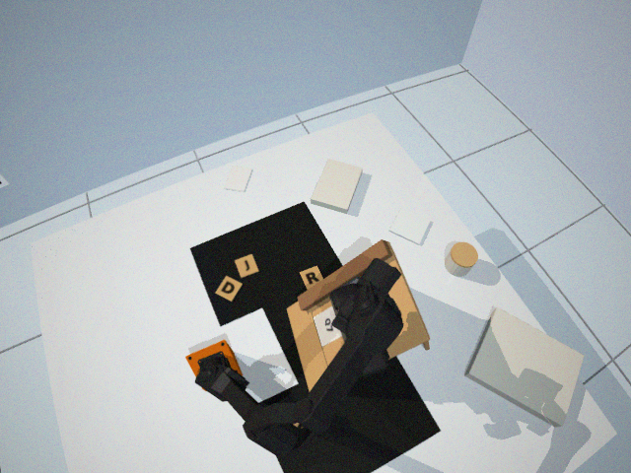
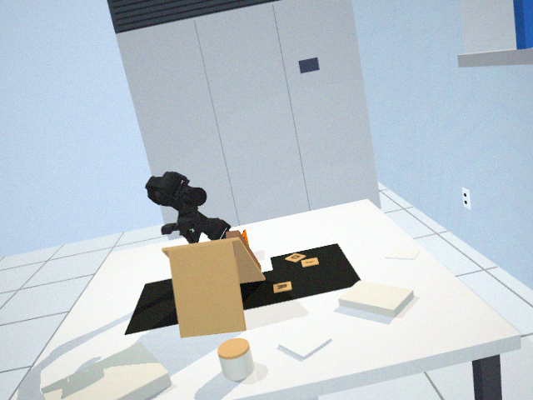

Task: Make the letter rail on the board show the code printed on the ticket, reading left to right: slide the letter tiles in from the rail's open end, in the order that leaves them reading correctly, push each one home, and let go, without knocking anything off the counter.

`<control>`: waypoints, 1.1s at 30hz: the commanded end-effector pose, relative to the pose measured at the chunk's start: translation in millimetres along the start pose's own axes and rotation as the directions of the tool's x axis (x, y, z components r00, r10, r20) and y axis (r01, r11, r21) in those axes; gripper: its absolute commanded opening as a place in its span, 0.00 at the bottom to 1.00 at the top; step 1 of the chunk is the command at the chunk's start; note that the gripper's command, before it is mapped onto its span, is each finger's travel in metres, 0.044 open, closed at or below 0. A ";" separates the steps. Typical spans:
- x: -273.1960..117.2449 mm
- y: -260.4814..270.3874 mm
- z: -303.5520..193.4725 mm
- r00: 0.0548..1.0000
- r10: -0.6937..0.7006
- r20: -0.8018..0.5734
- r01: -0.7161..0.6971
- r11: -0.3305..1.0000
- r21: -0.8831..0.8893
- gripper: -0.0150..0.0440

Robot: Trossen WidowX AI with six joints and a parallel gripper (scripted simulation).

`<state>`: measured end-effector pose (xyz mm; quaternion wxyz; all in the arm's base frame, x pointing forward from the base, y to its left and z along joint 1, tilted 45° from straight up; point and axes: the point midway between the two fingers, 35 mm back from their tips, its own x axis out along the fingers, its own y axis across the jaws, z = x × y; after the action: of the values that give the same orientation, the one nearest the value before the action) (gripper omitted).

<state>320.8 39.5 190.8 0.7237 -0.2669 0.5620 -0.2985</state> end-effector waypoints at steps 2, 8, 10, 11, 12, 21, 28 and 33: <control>2.8 1.6 1.1 1.000 -0.001 -0.013 0.001 1.000 -0.004 0.25; 5.1 1.4 3.1 1.000 -0.005 -0.019 0.005 1.000 -0.004 0.25; 5.9 1.3 3.8 1.000 -0.006 -0.020 0.006 1.000 -0.004 0.25; 6.3 1.3 4.1 1.000 -0.007 -0.021 0.006 1.000 -0.004 0.25; 6.7 1.2 4.4 1.000 -0.007 -0.022 0.007 1.000 -0.004 0.25; 9.1 0.6 6.5 0.999 -0.001 -0.033 0.001 1.000 0.002 0.25; 11.3 -0.5 8.5 0.999 0.020 -0.047 -0.020 1.000 0.017 0.25; 13.6 -1.2 10.5 0.998 0.031 -0.054 -0.030 0.999 0.025 0.25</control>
<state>332.1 30.1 186.4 0.7160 -0.2467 0.5783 -0.3033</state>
